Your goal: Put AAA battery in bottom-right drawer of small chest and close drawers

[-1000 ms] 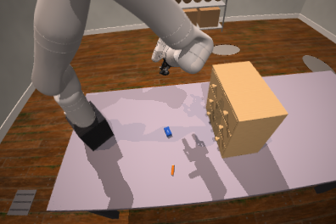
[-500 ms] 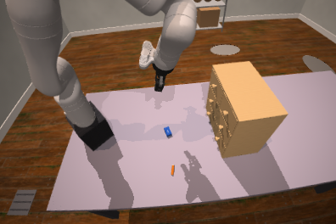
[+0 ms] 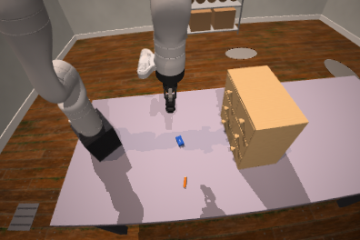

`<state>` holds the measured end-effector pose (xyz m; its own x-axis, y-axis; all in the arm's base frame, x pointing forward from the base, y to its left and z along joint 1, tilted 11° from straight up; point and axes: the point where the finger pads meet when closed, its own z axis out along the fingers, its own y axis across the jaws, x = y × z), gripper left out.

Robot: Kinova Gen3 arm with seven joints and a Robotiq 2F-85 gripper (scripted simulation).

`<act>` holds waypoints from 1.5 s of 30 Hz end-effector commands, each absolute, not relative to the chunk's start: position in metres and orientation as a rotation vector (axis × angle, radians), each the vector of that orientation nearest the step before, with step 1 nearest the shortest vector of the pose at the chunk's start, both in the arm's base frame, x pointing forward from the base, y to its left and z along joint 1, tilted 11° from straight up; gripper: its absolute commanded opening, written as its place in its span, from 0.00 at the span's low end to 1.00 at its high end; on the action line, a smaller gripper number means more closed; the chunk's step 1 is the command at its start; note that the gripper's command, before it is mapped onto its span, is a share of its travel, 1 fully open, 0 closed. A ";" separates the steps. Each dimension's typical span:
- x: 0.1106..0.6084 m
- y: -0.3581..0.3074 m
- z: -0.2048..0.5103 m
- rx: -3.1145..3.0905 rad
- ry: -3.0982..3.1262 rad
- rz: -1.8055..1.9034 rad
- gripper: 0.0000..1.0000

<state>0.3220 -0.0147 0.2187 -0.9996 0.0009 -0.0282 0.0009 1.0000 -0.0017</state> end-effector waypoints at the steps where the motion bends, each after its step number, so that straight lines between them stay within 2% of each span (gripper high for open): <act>1: 0.323 -0.019 0.228 -0.007 3.084 -0.031 1.00; 14: 0.325 -0.053 0.247 -0.032 3.012 -0.191 1.00; 45: 0.325 -0.055 0.249 -0.034 3.006 -0.203 1.00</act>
